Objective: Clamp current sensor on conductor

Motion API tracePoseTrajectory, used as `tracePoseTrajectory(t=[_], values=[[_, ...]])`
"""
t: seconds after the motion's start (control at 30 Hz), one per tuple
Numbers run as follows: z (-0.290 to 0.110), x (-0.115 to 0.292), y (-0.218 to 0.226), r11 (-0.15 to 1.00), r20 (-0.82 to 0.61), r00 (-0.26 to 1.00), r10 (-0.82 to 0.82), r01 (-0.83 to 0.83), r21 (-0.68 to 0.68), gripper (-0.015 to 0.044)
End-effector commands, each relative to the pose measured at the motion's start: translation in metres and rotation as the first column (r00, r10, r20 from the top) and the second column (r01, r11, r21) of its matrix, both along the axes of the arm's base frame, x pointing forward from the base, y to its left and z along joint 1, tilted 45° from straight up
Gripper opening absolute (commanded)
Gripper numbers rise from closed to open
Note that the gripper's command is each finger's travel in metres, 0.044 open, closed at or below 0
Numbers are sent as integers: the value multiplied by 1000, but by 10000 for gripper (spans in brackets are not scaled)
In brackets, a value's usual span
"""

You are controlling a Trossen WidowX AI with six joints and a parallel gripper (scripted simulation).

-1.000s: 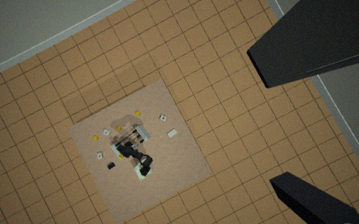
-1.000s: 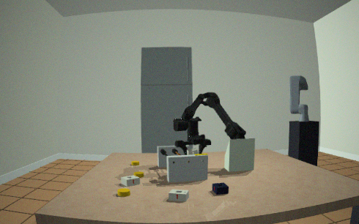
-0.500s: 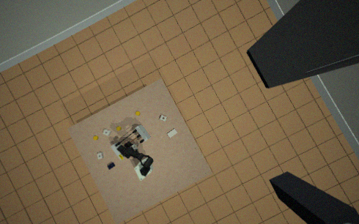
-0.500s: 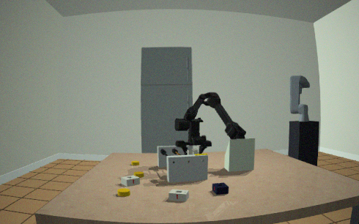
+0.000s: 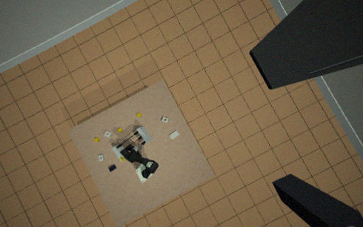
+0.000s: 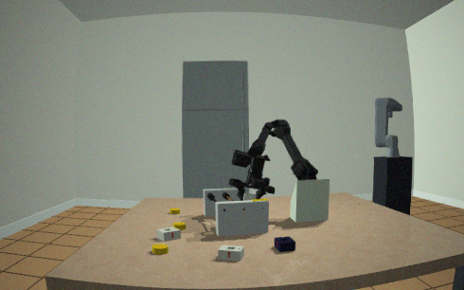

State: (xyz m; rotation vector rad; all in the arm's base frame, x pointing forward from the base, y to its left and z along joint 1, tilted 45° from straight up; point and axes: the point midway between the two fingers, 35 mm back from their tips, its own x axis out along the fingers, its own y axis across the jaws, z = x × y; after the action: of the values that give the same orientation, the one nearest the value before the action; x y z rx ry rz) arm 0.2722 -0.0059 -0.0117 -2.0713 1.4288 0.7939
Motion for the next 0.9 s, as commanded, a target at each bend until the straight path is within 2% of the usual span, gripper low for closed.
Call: tracePoseTrajectory(t=[0.0,0.23,0.73,0.87], values=[[2,1,1,1000,3,1000,4,-4,-2,0],[2,2,1,994,-99,990,-103,100,-37,0],[-2,3,-4,994,-103,989,-104,101,-40,0],[1,3,-1,994,-96,990,-108,105,-37,105]])
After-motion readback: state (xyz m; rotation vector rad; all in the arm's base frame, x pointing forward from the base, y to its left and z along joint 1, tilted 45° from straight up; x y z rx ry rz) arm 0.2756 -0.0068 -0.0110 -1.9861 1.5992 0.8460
